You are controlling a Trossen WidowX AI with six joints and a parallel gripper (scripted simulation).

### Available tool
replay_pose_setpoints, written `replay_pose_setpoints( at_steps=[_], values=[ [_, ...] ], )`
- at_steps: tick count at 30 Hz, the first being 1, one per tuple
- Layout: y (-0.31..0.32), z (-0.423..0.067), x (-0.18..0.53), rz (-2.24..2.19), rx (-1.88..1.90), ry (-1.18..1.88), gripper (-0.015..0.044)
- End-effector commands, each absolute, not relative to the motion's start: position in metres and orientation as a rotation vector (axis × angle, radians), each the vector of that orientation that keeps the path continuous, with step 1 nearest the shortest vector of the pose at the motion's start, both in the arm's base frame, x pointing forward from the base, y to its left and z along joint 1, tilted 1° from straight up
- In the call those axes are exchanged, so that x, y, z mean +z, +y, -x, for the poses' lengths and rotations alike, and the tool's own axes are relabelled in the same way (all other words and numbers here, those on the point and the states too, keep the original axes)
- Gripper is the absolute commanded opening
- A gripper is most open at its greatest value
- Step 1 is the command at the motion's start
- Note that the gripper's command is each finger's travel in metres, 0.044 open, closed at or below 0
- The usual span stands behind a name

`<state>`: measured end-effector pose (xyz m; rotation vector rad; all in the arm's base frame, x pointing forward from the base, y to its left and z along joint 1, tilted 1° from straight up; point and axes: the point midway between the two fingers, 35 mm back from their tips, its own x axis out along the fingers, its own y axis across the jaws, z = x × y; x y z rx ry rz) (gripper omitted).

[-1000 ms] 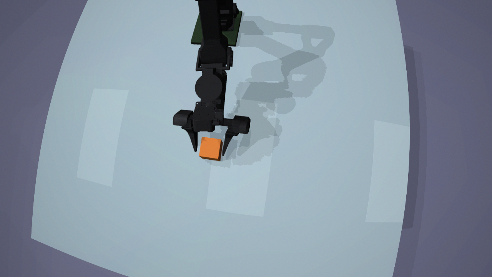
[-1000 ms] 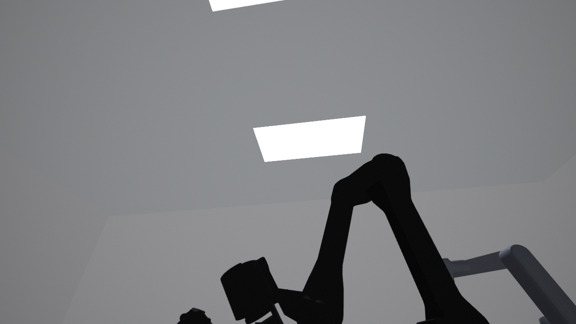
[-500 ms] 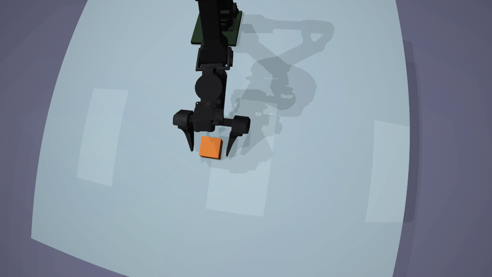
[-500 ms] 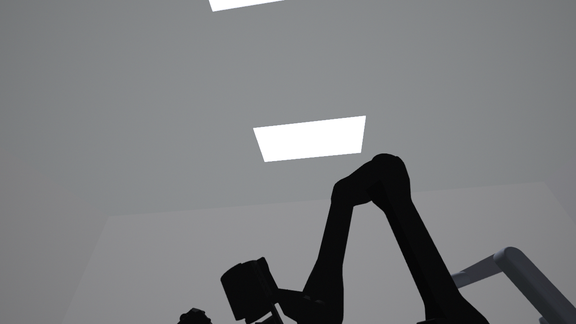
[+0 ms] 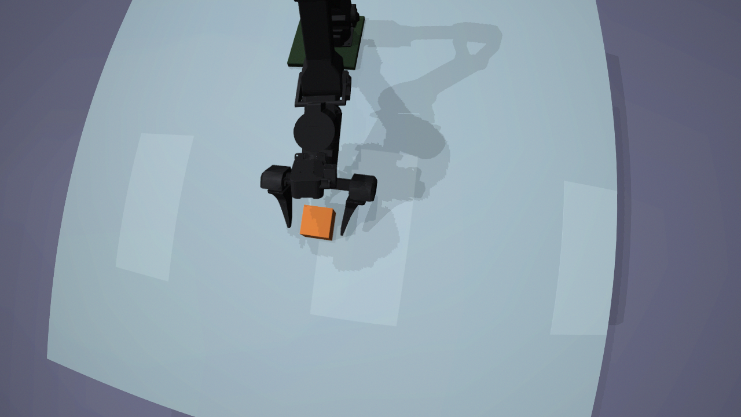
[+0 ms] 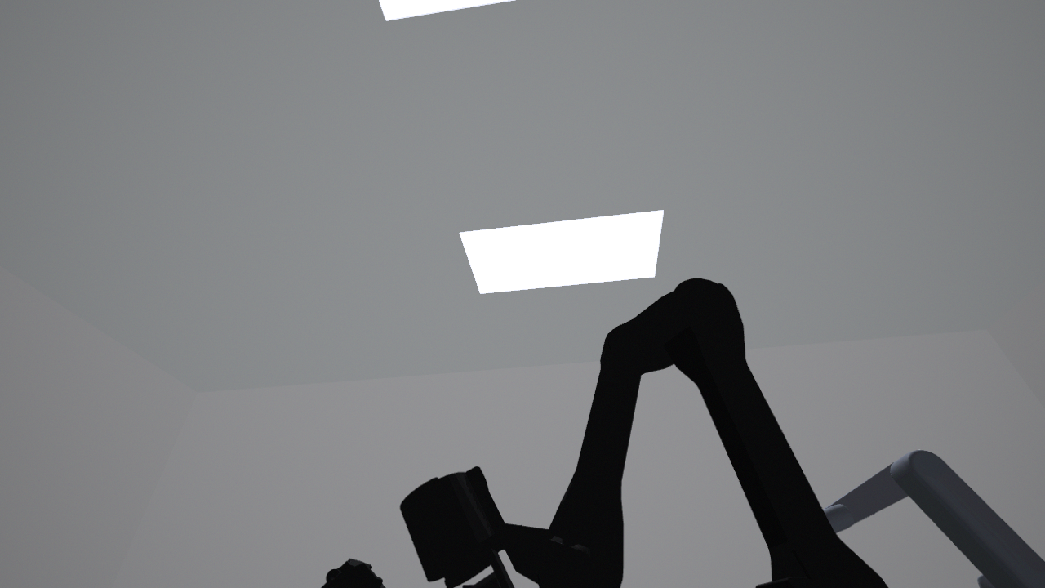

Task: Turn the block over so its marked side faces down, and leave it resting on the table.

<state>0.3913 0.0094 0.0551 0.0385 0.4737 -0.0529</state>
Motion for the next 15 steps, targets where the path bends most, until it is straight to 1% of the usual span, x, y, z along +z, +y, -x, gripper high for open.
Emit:
replay_pose_setpoints(
  at_steps=[1, 7, 11, 15],
  values=[
    [0.009, -0.391, 0.055, -0.032, -0.054, 0.473, 0.044],
    [0.009, -0.394, 0.056, -0.032, -0.053, 0.5, 0.044],
    [0.01, -0.4, 0.069, -0.034, -0.049, 0.655, 0.044],
    [0.01, -0.391, 0.092, -0.039, -0.047, 0.819, 0.044]
  ],
)
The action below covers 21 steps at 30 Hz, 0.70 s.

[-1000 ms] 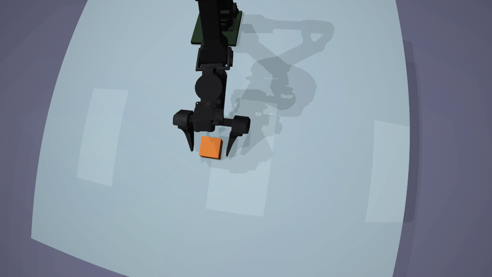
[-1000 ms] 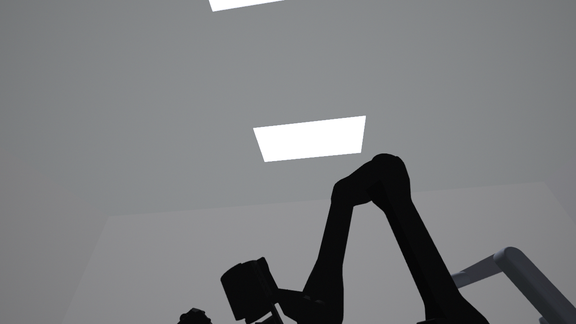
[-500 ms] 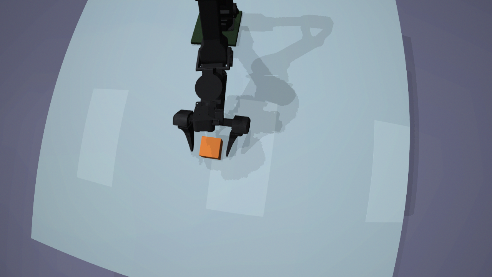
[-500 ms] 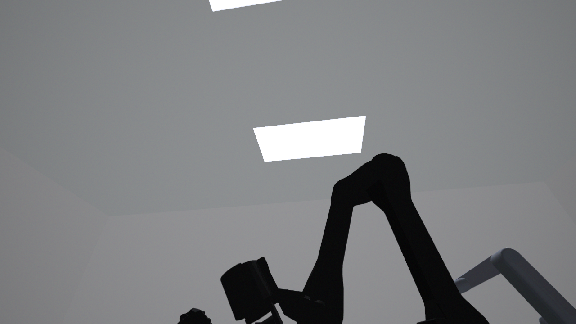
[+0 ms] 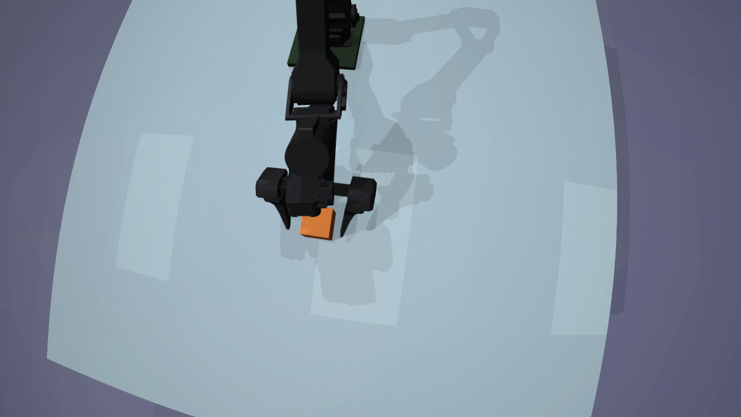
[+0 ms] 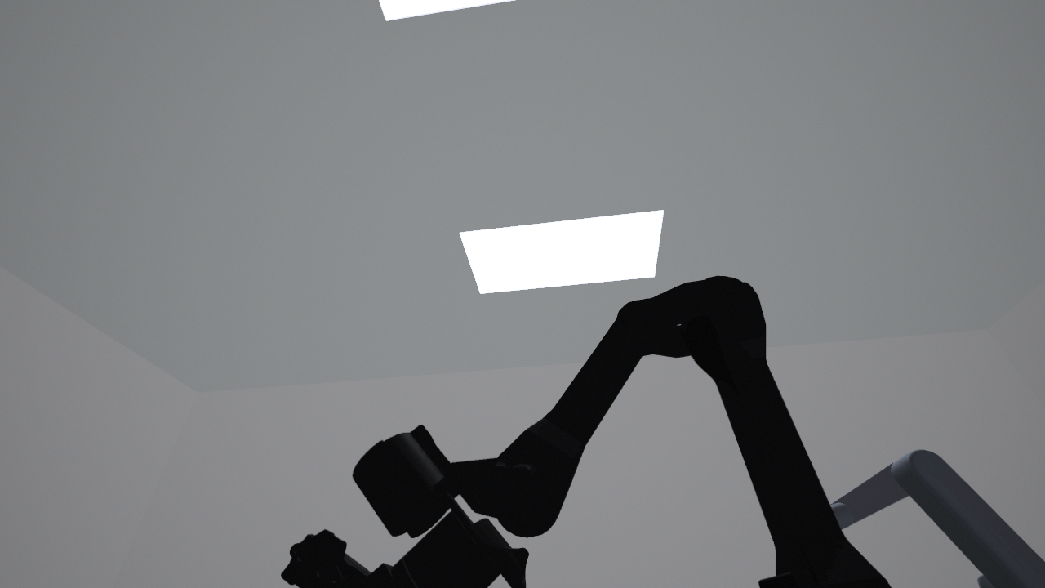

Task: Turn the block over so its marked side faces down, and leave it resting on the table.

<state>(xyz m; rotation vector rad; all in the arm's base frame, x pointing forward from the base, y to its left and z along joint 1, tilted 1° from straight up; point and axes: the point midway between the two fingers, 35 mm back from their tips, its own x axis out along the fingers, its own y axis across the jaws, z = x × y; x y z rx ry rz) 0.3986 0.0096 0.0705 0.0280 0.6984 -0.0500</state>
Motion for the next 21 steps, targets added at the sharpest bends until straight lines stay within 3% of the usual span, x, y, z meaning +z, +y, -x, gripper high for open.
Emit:
replay_pose_setpoints(
  at_steps=[1, 13, 21],
  values=[
    [0.009, -0.386, 0.099, -0.041, -0.046, 0.86, 0.044],
    [0.009, -0.369, 0.12, -0.047, -0.046, 0.963, 0.044],
    [0.009, -0.389, 0.131, -0.045, -0.042, 1.148, 0.044]
  ],
)
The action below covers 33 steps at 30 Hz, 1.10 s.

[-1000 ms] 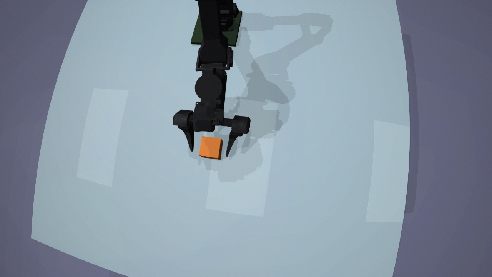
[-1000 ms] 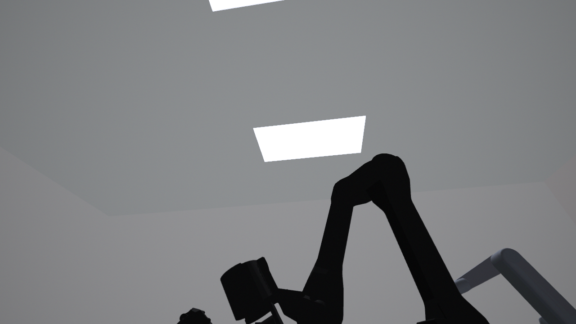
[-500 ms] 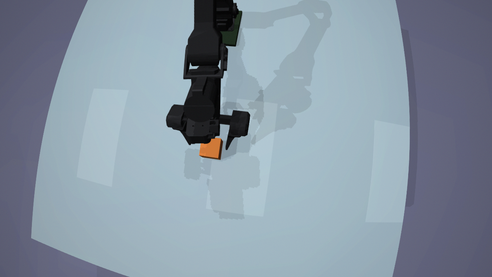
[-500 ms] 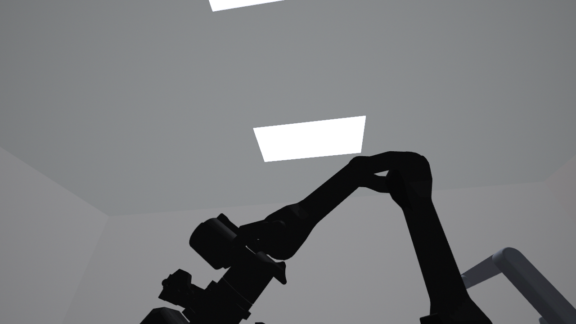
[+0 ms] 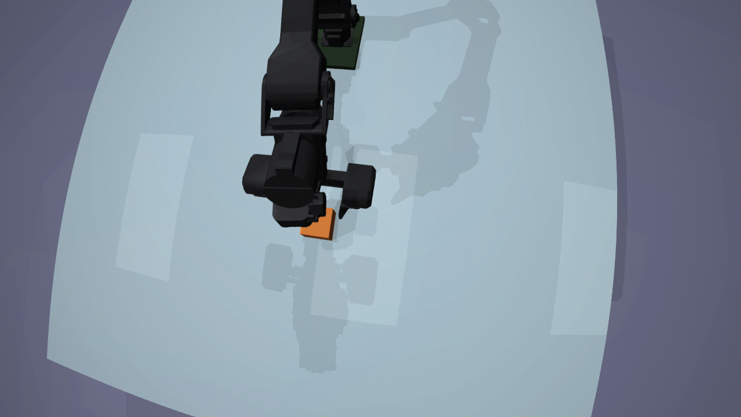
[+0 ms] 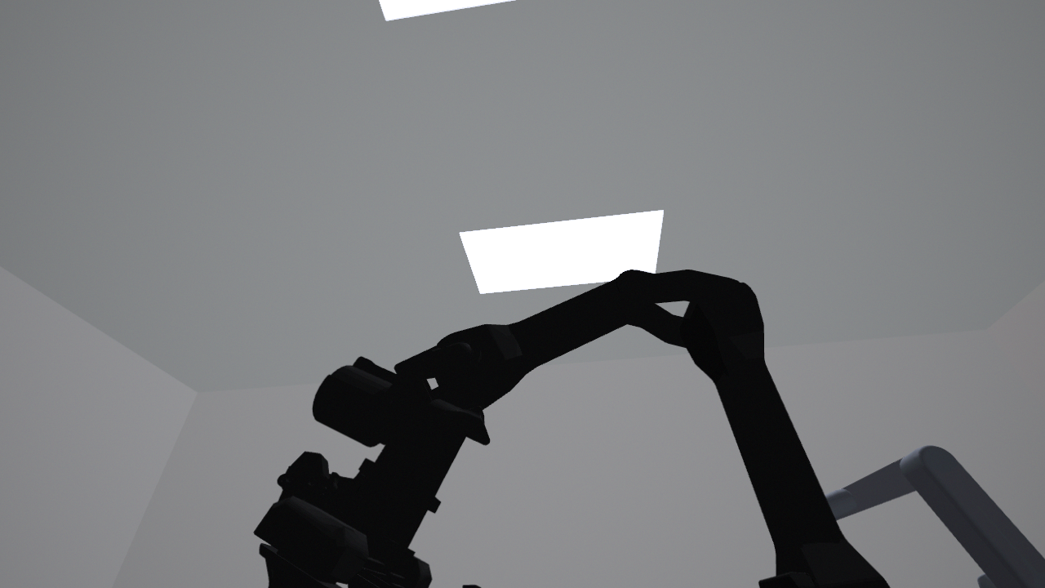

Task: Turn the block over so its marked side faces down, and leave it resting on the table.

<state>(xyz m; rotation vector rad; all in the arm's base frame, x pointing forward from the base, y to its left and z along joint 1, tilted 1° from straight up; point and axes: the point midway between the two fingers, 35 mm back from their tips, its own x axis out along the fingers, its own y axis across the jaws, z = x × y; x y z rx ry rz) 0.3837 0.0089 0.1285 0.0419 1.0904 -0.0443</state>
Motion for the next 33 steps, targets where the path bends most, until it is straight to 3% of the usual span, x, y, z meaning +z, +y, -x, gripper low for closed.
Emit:
replay_pose_setpoints(
  at_steps=[1, 14, 33],
  values=[
    [0.009, -0.391, 0.132, -0.046, -0.042, 1.177, 0.044],
    [0.008, -0.402, 0.149, -0.059, -0.033, 1.53, 0.044],
    [0.009, -0.404, 0.096, -0.06, -0.033, 1.535, 0.044]
  ],
)
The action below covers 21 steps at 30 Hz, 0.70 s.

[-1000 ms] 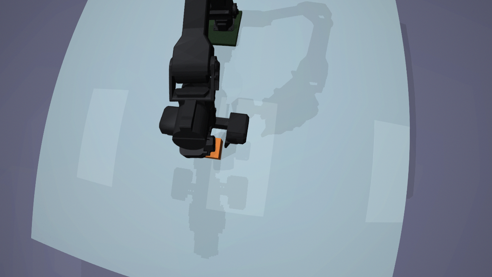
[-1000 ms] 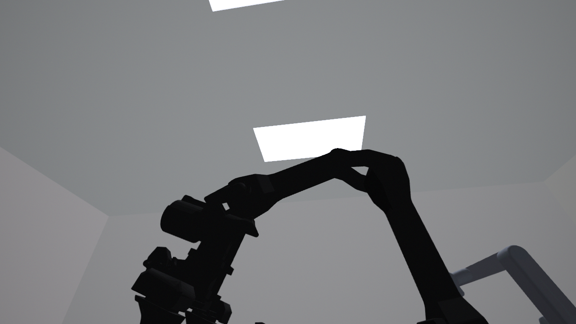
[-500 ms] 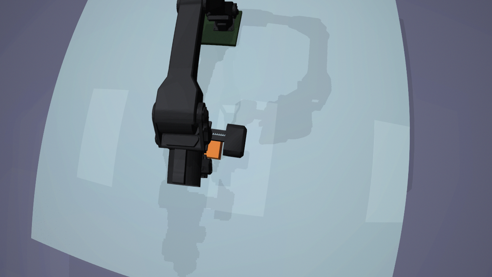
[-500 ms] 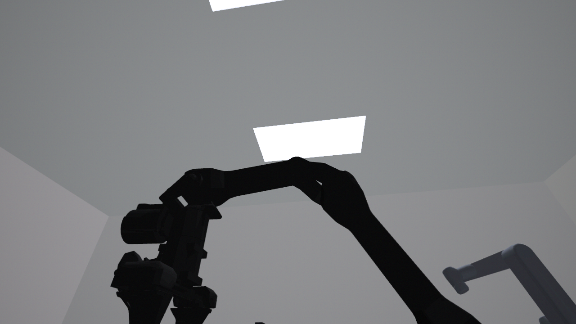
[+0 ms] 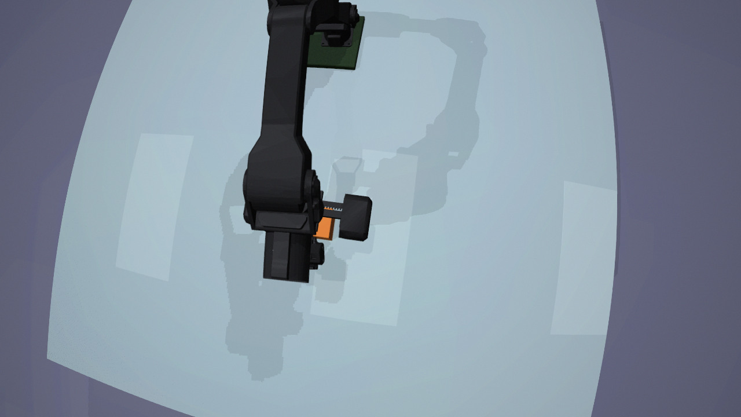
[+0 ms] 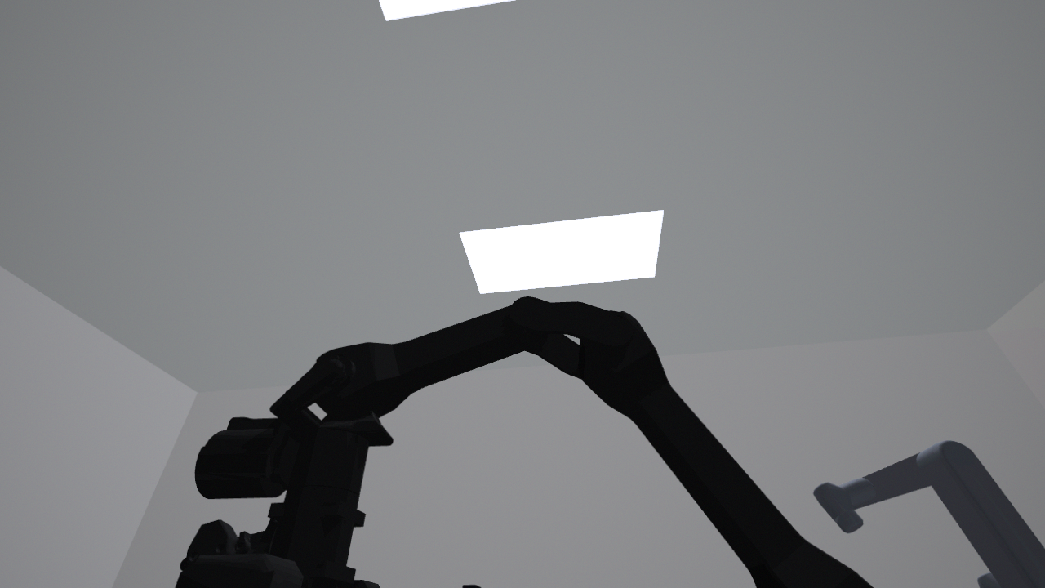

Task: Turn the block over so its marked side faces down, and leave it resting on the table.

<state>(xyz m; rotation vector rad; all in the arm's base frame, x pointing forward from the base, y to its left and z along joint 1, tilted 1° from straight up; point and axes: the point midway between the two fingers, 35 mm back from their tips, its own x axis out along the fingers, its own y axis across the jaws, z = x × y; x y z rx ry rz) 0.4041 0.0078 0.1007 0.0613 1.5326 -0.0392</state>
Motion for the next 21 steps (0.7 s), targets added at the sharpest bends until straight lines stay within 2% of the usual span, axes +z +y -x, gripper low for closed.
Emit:
replay_pose_setpoints(
  at_steps=[1, 21],
  values=[
    [0.009, -0.404, 0.095, -0.06, -0.033, 1.535, 0.044],
    [0.009, -0.405, 0.063, -0.06, -0.033, 1.535, 0.044]
  ],
)
